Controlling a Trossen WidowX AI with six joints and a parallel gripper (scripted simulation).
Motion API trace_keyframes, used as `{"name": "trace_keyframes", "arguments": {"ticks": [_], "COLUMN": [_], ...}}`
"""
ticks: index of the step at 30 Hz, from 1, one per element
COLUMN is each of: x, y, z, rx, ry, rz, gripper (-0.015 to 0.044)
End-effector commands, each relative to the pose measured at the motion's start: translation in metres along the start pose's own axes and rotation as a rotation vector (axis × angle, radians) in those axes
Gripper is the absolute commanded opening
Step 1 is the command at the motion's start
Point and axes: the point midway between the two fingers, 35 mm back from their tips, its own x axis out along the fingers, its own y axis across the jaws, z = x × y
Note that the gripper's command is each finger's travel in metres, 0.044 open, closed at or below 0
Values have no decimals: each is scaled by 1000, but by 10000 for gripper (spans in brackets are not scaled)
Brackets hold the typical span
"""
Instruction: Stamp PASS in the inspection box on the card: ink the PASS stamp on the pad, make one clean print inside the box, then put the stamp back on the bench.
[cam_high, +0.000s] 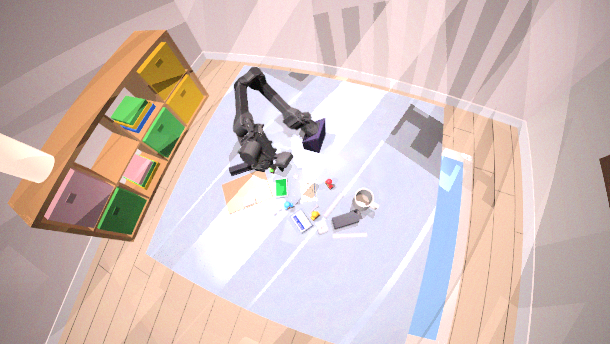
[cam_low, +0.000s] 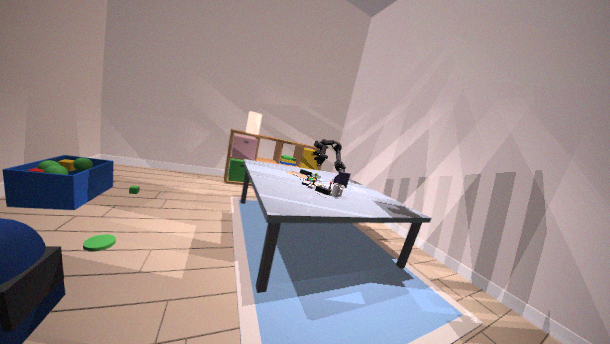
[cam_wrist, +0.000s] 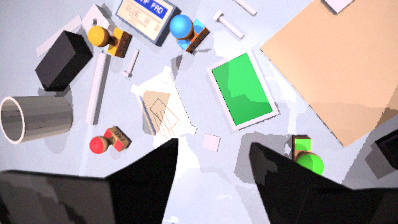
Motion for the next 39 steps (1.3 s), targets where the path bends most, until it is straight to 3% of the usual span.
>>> {"name": "trace_keyframes", "arguments": {"ticks": [1,4,39], "x": [17,18,56], "y": [-63,-81,-93], "z": [-21,-31,-37], "rx": [-78,-109,-107], "ry": [151,206,206], "rz": [-264,-338,-332], "gripper": [216,216,216]}}
